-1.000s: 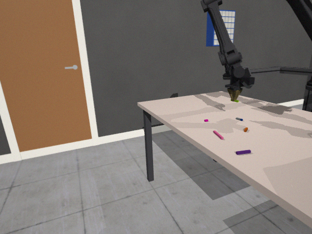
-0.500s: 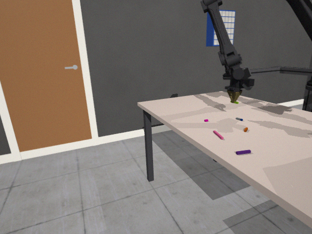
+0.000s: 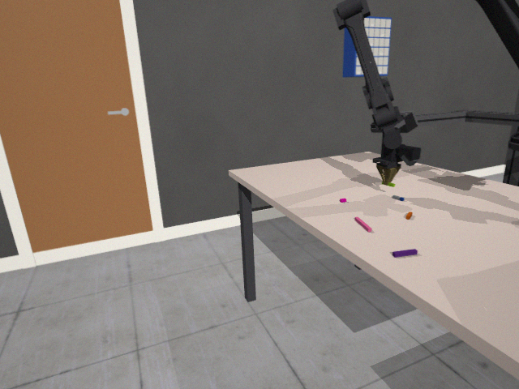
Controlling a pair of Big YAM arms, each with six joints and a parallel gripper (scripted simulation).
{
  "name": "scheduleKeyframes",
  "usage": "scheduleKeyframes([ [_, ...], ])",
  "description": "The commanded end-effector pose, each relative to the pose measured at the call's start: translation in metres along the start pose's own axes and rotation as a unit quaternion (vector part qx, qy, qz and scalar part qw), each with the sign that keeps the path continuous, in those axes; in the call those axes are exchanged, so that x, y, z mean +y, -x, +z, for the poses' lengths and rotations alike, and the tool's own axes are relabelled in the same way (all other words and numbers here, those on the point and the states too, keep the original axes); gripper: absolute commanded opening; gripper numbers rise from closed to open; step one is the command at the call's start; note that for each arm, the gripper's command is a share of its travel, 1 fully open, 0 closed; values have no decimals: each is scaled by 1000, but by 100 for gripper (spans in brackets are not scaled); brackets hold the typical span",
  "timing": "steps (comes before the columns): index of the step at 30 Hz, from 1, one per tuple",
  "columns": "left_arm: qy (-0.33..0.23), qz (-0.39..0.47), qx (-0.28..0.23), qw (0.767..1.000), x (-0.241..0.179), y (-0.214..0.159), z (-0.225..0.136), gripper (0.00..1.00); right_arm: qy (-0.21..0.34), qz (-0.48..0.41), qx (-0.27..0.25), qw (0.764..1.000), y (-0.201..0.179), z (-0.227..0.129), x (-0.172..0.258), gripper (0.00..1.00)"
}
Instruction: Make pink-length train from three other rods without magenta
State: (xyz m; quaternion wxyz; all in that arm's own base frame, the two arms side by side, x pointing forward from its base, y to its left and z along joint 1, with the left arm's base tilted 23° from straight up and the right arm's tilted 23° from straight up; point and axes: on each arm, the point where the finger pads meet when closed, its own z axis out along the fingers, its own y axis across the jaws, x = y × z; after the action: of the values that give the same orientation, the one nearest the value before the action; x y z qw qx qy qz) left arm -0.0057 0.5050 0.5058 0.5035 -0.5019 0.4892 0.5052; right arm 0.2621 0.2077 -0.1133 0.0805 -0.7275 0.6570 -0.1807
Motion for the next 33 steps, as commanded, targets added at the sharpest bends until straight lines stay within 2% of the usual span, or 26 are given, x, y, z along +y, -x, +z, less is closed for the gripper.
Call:
scheduleKeyframes([
  [1,4,6,-44,999,5,48,-1,100,-8,-1,-10,1000,6,13,-11,4],
  [8,4,6,-44,999,5,48,-1,100,-6,-2,-8,1000,4,28,-8,4],
  [33,4,6,-44,999,5,48,-1,100,-13,-1,-15,1000,7,22,-12,4],
])
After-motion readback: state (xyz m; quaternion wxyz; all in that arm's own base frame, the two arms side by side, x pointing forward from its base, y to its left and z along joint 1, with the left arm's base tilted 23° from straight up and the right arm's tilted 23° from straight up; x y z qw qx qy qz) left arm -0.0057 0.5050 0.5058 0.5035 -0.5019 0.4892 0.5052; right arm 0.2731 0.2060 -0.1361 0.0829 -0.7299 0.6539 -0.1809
